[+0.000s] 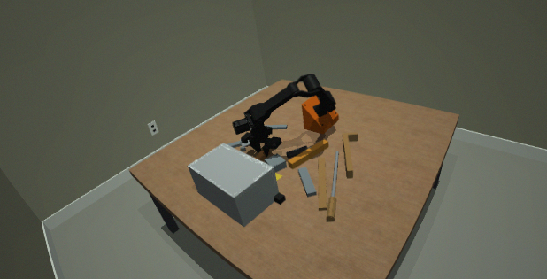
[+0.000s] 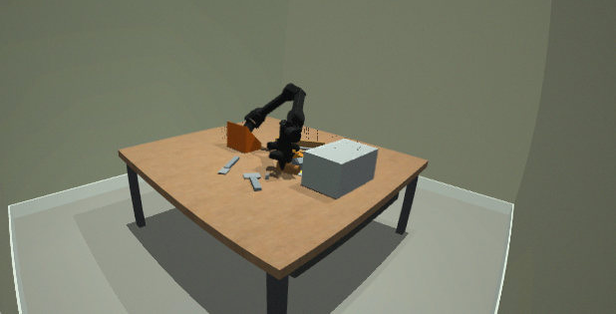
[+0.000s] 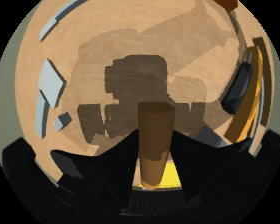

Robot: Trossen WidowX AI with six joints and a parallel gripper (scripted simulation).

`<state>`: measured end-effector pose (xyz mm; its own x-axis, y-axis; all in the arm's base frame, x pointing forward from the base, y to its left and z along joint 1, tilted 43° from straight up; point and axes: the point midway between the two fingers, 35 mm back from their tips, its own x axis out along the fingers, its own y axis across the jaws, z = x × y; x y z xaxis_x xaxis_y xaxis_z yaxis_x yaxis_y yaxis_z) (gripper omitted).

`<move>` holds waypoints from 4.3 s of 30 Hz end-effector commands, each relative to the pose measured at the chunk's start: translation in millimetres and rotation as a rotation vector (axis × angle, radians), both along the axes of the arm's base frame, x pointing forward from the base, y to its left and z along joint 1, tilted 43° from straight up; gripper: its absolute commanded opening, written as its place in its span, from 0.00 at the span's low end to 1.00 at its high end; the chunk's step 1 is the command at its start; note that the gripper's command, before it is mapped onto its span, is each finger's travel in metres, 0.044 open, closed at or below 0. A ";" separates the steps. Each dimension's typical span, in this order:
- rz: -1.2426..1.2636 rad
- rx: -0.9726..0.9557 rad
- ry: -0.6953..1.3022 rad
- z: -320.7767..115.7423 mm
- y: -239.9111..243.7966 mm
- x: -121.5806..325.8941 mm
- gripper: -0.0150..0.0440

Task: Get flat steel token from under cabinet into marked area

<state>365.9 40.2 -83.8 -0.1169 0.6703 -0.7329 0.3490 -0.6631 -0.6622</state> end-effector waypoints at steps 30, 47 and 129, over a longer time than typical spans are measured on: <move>-0.001 -0.001 -0.004 5.7 11.0 31.4 0.25; -0.001 0.000 -0.004 10.3 18.7 39.8 0.25; -0.001 -0.001 0.000 4.2 1.7 -29.4 0.25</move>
